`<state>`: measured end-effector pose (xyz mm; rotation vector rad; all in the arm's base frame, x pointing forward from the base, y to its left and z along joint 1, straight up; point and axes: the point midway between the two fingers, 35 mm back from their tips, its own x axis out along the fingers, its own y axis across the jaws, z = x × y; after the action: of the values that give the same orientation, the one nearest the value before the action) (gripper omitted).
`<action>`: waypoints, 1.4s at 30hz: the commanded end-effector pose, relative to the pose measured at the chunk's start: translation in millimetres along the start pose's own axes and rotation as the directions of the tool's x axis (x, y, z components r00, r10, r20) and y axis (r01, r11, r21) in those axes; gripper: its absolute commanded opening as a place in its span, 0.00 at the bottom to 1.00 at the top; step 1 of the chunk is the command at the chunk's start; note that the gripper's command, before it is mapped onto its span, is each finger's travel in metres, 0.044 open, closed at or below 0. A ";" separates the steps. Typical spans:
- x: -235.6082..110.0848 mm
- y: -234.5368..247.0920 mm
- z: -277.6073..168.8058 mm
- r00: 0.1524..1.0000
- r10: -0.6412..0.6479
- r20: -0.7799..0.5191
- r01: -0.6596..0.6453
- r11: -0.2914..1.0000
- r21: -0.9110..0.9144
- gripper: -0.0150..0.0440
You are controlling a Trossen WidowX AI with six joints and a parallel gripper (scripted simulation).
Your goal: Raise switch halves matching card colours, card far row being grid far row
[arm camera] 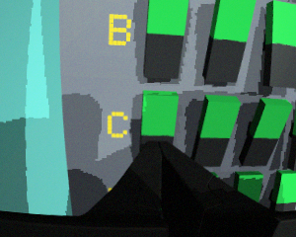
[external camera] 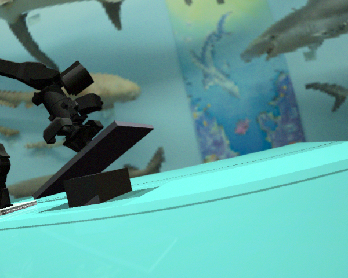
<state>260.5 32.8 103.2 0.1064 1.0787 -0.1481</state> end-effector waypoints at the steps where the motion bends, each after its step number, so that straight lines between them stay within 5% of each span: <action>1: 1.7 0.0 -1.6 1.000 0.001 -0.005 -0.001 1.000 -0.005 0.25; 9: -63.8 0.0 1.2 0.999 0.001 -0.033 -0.001 1.000 -0.005 0.25; 24: -63.9 -73.3 1.9 0.999 -0.005 -0.033 0.005 1.000 -0.008 0.25; 32: -31.0 -74.7 0.1 1.000 -0.005 -0.007 0.005 1.000 -0.009 0.25; 42: -29.1 -74.7 -0.1 1.000 -0.005 -0.005 0.005 1.000 -0.009 0.25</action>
<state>235.0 -39.3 131.7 0.0986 1.0776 -0.1534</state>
